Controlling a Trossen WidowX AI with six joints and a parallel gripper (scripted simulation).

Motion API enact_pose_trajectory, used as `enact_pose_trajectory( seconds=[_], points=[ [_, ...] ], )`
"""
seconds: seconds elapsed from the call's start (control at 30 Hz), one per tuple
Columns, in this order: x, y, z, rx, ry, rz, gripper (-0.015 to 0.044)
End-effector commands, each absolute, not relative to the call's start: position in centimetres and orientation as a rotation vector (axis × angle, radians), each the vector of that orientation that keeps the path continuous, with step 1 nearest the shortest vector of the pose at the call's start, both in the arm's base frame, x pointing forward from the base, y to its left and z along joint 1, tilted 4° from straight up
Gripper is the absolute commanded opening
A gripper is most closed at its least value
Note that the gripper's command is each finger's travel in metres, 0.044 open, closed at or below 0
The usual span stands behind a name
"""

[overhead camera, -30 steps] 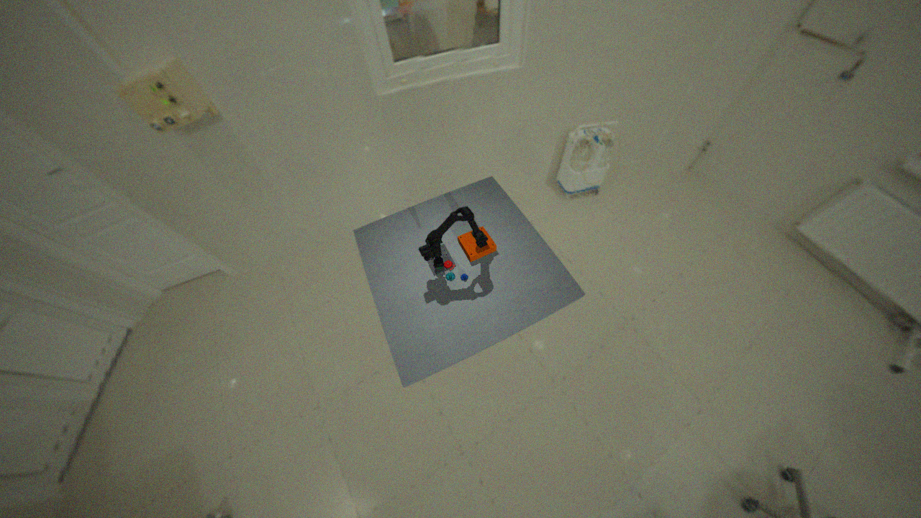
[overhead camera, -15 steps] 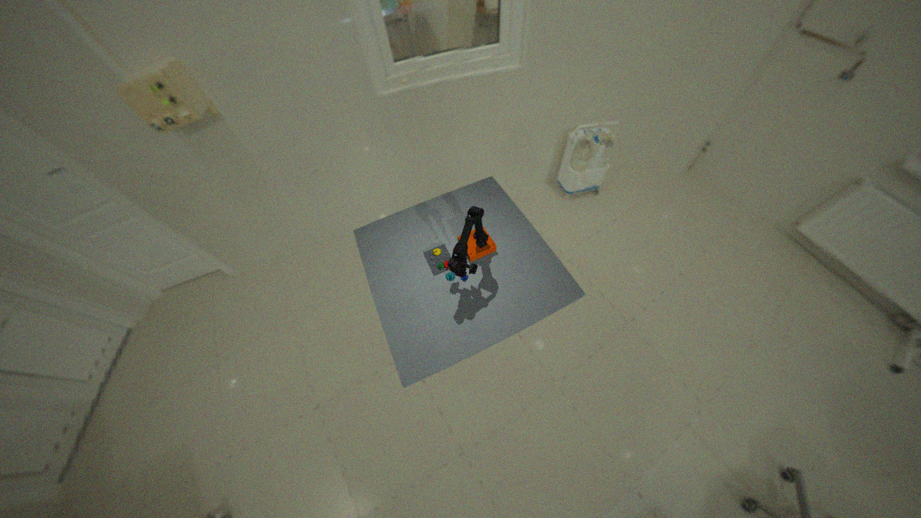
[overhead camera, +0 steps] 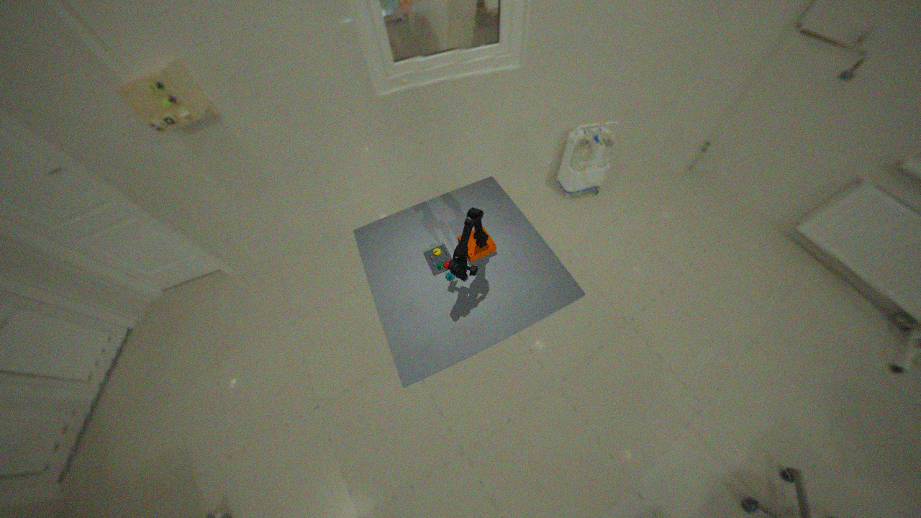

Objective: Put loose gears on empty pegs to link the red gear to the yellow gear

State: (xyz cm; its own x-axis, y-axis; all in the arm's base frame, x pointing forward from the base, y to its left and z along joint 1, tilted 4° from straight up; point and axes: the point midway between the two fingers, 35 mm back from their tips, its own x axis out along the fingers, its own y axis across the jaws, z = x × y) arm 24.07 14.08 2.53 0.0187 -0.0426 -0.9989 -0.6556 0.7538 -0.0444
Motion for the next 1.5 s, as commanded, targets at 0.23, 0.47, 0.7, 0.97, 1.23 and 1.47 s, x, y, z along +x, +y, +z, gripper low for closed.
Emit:
enact_pose_trajectory(
  seconds=[0.23,0.47,0.7,0.97,1.23,1.47],
  points=[
    [23.9,14.0,0.8,-0.601,1.502,0.528,0.044],
    [23.8,14.0,-0.3,-0.601,1.502,0.528,0.044],
    [23.8,13.9,-0.5,-0.601,1.502,0.528,0.044],
    [23.8,13.9,-0.5,-0.601,1.502,0.528,0.0335],
    [23.8,13.9,-0.5,-0.601,1.502,0.528,0.0125],
    [23.8,13.9,-0.5,-0.601,1.502,0.528,0.0059]
  ],
)
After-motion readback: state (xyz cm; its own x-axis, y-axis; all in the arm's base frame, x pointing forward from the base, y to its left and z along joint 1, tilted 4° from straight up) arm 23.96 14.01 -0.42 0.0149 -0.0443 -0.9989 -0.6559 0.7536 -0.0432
